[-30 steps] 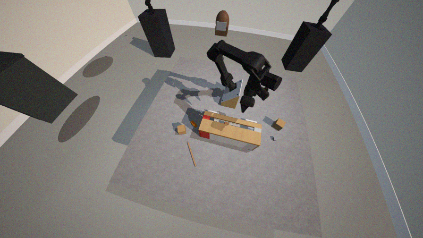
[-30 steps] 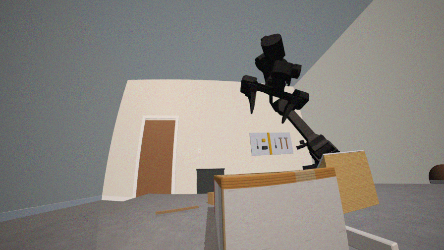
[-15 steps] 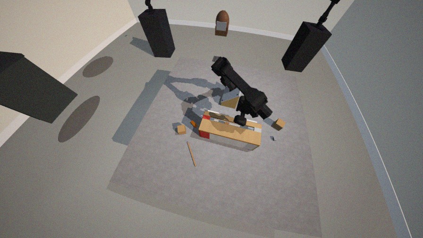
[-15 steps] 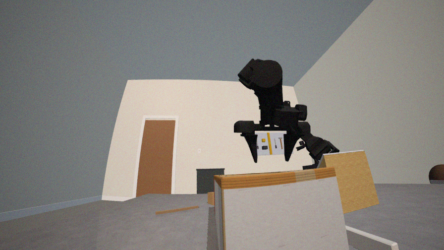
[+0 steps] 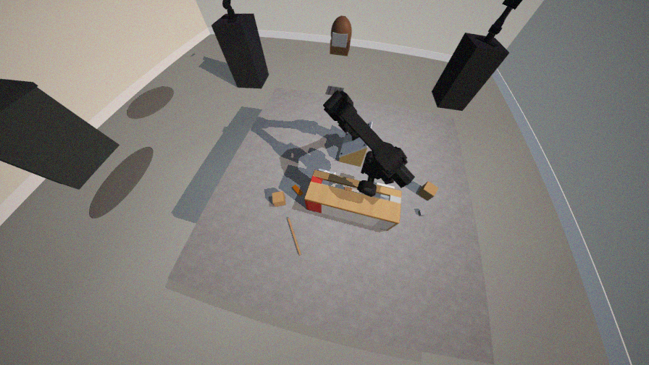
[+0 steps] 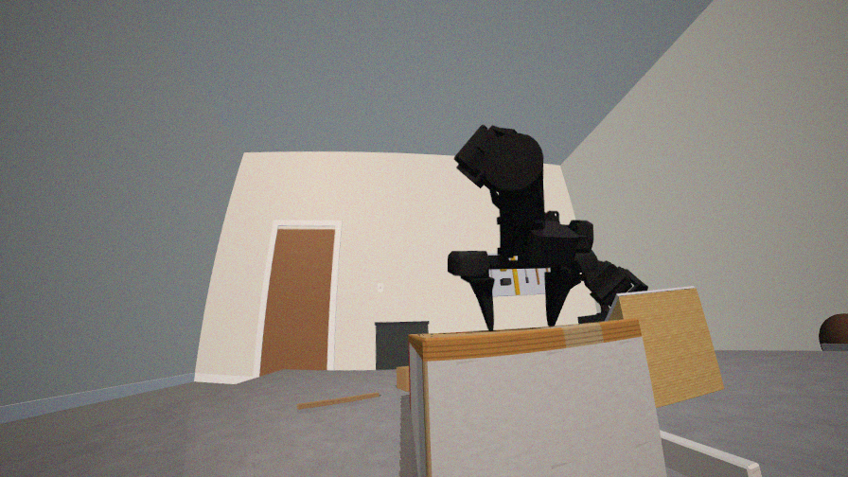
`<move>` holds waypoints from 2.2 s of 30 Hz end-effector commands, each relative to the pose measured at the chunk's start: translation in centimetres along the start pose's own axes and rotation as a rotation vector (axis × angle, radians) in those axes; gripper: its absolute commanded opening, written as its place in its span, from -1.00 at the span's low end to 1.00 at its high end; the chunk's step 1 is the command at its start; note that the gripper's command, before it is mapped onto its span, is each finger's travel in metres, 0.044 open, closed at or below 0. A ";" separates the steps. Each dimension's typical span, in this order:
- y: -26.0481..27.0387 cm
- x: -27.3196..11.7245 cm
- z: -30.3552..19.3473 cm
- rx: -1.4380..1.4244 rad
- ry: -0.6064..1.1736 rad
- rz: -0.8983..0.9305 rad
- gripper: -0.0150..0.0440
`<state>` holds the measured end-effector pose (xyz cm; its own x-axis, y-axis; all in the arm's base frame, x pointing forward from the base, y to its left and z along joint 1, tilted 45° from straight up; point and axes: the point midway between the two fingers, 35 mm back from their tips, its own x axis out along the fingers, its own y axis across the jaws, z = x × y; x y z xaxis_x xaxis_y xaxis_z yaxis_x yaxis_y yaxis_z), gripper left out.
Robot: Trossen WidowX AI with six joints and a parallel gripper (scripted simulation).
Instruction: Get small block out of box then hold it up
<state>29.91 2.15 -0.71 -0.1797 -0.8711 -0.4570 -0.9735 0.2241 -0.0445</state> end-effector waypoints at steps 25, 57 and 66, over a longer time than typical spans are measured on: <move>0.6 4.4 1.2 -0.029 0.024 0.007 0.86; 0.4 5.7 -3.4 -0.021 0.023 0.011 0.86; 0.3 6.2 -4.8 -0.021 0.023 0.011 0.86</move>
<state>27.89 -4.93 0.26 -0.1976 -0.8773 -0.4373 -0.9730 0.2297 -0.0213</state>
